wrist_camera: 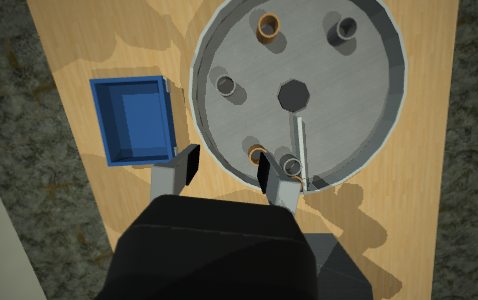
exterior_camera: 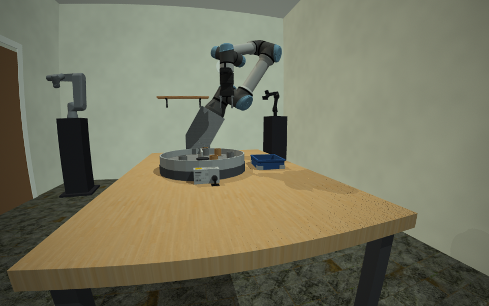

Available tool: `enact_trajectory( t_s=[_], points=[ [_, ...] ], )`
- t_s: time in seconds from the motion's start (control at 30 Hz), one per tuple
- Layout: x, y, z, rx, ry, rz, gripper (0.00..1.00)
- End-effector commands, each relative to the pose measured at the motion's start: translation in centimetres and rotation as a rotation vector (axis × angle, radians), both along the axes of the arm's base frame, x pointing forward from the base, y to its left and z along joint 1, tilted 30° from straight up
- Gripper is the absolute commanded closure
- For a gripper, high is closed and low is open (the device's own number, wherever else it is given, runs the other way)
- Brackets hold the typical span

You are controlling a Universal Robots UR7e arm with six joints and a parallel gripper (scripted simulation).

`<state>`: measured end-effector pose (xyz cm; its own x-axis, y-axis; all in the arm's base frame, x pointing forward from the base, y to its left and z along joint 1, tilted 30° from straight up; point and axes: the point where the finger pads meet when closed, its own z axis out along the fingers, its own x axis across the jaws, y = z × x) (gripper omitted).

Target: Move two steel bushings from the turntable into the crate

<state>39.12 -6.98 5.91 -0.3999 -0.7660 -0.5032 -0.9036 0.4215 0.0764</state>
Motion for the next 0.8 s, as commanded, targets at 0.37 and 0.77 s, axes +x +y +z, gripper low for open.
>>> enact_trajectory(
  t_s=[0.37, 0.77],
  points=[
    [-2.1, -0.1, -5.8, -0.007, -0.006, 0.002, 0.00],
    [-2.1, -0.1, -5.8, -0.007, -0.006, 0.002, 0.00]
  ],
)
